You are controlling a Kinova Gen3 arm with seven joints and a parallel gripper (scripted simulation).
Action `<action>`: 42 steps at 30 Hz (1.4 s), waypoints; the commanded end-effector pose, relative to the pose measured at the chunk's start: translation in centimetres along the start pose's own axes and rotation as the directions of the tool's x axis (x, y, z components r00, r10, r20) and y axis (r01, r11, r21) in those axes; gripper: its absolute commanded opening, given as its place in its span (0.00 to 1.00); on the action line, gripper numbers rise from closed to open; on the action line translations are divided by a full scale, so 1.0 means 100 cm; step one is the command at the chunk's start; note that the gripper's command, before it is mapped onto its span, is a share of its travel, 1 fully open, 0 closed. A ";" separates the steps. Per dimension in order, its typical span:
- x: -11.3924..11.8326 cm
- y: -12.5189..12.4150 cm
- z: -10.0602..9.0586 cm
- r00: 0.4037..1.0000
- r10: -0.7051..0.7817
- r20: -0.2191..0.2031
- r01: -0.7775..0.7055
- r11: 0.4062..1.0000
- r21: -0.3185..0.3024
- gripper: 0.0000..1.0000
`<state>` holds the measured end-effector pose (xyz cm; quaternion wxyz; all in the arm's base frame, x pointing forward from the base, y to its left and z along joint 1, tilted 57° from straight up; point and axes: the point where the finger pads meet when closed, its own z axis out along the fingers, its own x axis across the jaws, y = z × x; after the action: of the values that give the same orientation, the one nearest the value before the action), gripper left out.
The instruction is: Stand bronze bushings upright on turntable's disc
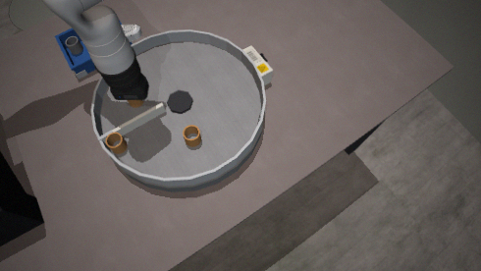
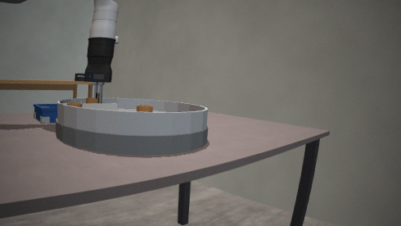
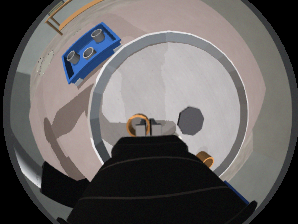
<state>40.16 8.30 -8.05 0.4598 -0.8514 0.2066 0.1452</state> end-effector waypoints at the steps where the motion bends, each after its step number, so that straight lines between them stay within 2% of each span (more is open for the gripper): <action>1: -0.001 0.000 0.002 1.000 -0.002 -0.001 0.002 1.000 0.002 0.00; 42: -0.001 0.000 0.006 1.000 -0.003 -0.002 0.003 1.000 0.002 0.00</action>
<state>40.07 8.75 -8.29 0.4597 -0.8515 0.2062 0.1456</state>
